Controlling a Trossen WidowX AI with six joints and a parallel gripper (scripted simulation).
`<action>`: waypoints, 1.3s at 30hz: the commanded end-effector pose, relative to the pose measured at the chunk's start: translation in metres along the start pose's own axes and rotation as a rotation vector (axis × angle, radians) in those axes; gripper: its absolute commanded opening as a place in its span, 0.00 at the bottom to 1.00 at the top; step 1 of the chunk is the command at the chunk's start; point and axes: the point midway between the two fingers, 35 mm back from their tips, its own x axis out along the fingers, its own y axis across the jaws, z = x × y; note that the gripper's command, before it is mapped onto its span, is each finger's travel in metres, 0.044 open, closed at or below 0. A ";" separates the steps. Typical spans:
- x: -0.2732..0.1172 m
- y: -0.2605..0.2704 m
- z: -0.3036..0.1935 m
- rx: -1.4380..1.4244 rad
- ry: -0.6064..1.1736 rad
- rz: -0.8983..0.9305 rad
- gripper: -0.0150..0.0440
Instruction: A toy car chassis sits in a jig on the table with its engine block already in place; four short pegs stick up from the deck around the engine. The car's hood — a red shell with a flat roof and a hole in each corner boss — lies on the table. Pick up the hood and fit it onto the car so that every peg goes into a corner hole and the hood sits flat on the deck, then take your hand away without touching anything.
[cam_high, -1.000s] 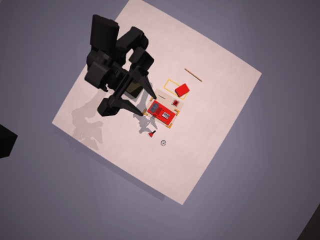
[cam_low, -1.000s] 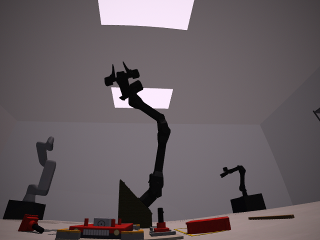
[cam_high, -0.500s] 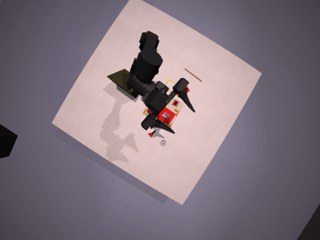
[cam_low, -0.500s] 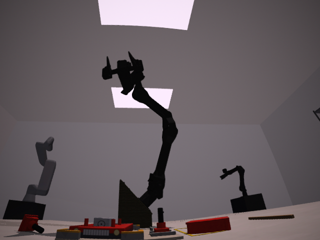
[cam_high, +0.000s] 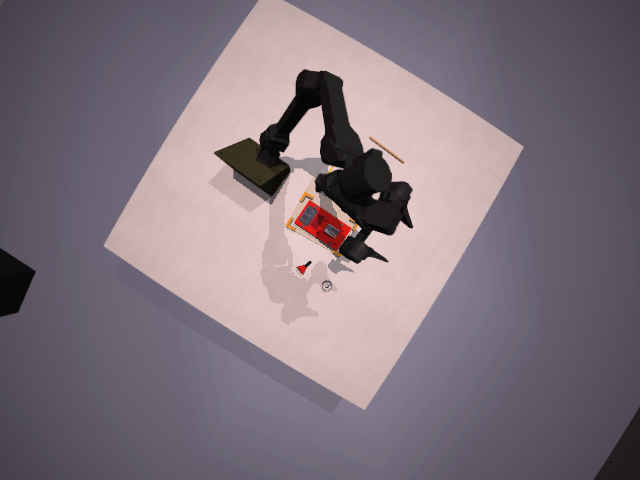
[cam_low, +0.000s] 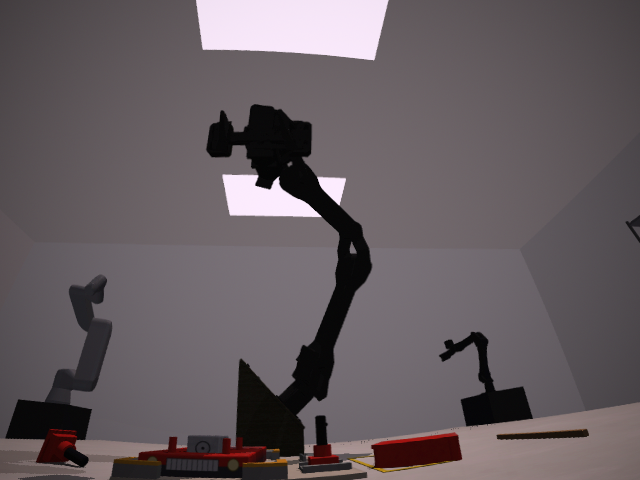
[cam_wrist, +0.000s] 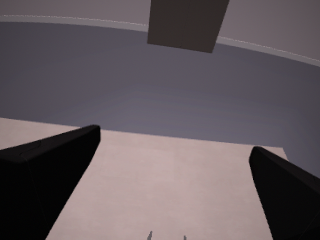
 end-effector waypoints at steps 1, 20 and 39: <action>0.025 0.020 -0.031 -0.084 0.096 0.021 1.00; 0.083 0.127 -0.192 -0.525 0.540 0.260 1.00; 0.037 0.221 -0.354 -0.990 0.947 0.733 1.00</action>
